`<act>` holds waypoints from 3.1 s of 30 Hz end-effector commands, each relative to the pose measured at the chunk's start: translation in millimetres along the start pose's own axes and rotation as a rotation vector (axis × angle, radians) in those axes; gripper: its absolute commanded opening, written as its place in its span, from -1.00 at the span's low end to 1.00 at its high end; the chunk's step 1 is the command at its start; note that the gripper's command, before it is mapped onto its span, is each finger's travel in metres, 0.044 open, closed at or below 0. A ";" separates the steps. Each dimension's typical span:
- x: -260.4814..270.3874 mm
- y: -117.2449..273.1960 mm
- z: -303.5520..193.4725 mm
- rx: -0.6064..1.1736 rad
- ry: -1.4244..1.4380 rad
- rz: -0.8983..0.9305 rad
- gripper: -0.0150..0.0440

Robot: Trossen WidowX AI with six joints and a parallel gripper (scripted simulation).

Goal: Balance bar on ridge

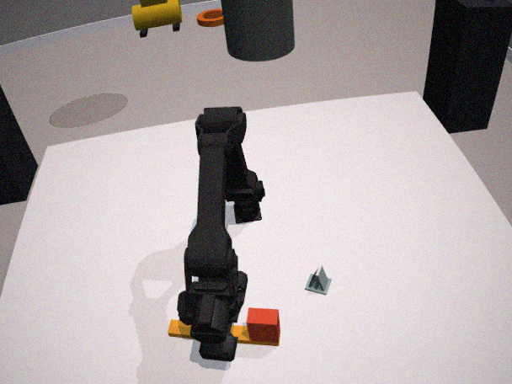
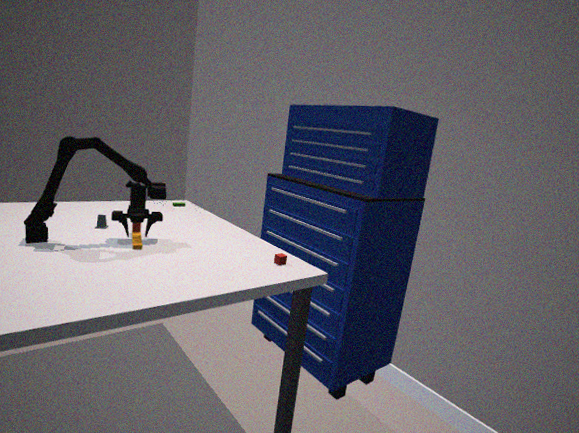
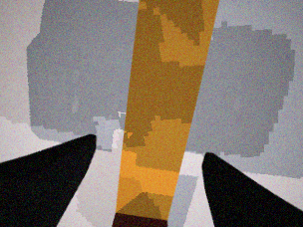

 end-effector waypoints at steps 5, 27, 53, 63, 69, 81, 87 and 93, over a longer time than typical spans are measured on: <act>-1.0 -2.6 -0.9 0.006 0.005 -0.004 0.58; 0.1 4.4 0.0 0.001 0.000 -0.004 -0.49; 3.7 71.0 -0.1 0.004 0.003 -0.003 -0.49; 0.7 97.0 -0.2 0.005 0.004 -0.004 -0.49; -1.4 103.6 -2.8 0.006 0.001 -0.004 -0.49; -21.1 106.6 -45.5 0.010 -0.056 -0.006 -0.49; -33.4 107.7 -65.5 0.012 -0.086 -0.007 -0.49; -47.6 108.6 -84.6 0.013 -0.116 -0.009 -0.49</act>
Point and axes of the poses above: the point midway between the two fingers, 35 mm back from their tips, its own y axis back along the fingers, its own x axis across the jaws, z = x × y, the point moved 1 cm from there along y, back along the fingers, and after that the axes turned 5 degrees about y, right-handed, at the moved point
